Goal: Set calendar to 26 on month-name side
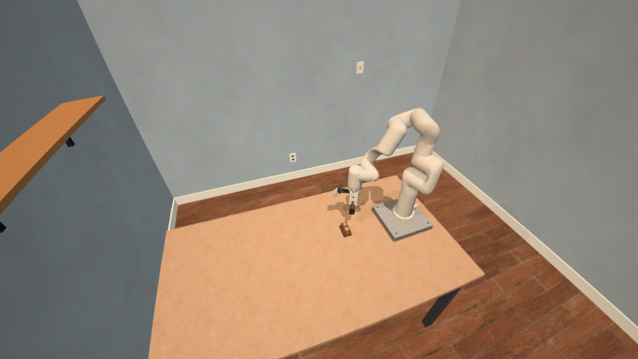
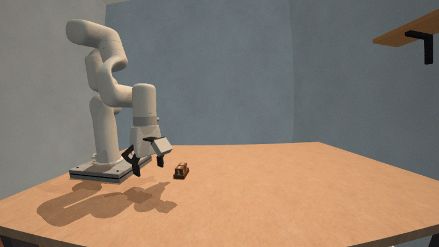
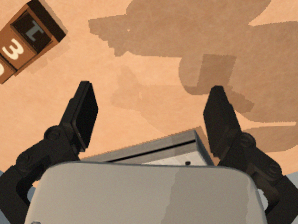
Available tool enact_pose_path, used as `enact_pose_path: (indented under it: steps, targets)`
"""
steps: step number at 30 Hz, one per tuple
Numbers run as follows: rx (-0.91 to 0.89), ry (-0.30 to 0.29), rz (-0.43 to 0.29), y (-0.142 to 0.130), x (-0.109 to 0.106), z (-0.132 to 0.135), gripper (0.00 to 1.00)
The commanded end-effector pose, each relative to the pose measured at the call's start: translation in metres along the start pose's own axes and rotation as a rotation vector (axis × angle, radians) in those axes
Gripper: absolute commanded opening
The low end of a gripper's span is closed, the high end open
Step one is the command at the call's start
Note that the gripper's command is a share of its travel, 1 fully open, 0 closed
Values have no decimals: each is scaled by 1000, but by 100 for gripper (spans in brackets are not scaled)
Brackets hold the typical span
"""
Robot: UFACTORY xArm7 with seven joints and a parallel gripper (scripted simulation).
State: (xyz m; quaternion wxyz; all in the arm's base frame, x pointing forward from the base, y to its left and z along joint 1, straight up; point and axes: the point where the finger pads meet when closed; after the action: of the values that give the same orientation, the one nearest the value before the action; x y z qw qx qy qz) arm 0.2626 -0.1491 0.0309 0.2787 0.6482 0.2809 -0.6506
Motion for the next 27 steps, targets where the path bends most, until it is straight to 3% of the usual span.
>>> enact_pose_path:
  steps: [1,15,27]
  targets:
    - [0,1,3,1,-1,0,100]
    - [0,1,3,1,-4,0,100]
    - [0,1,3,1,-47,0,100]
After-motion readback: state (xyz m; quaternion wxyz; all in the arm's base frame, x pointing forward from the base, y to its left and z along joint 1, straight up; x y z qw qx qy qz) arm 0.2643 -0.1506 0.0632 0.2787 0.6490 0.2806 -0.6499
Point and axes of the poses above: the point where the finger pads meet when closed, its own x axis out along the fingers, its own z axis across the jaws, y = z × x, and after that the axes turned 6 degrees about x, right-handed
